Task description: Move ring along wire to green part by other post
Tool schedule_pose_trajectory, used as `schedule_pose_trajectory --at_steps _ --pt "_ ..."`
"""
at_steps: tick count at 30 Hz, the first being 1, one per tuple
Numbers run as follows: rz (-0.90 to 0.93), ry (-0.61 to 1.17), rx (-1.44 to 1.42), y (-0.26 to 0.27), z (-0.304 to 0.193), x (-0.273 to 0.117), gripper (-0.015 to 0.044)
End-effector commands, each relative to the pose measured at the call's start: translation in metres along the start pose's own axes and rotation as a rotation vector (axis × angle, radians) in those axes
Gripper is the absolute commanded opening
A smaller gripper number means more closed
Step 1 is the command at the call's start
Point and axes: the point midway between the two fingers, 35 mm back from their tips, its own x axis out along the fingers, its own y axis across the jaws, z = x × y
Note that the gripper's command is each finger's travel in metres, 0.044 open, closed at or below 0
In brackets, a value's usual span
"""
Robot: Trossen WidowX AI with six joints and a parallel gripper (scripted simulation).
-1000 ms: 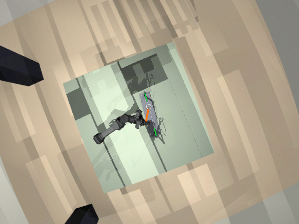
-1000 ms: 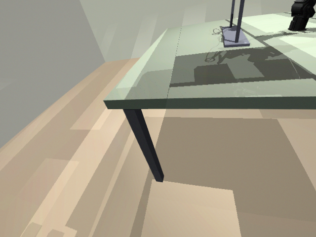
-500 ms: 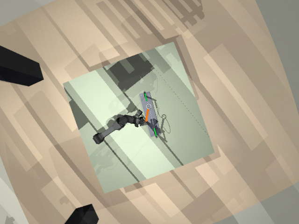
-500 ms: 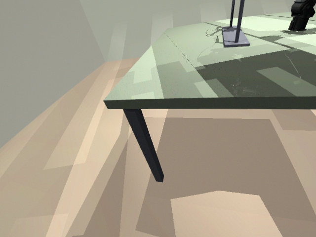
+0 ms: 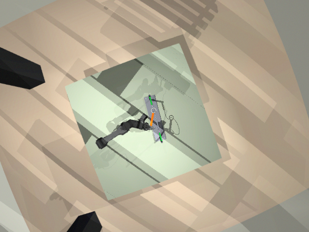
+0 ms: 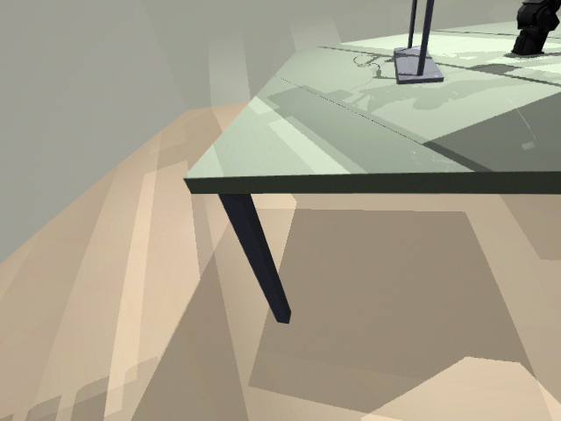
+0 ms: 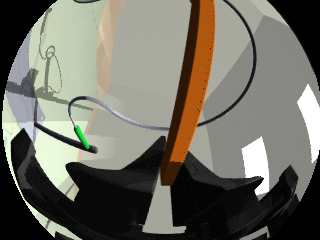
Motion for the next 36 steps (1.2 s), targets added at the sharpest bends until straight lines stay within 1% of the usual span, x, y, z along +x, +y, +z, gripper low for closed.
schedule_pose_trajectory --at_steps 1,24,36 --pt "-0.025 -0.008 -0.050 -0.0016 0.0003 0.0002 -0.0150" --pt "-0.151 -0.038 -0.297 -0.0108 0.0014 0.0008 -0.0150" --pt "-0.167 -0.041 -0.327 -0.0036 -0.0021 0.0017 -0.0150"
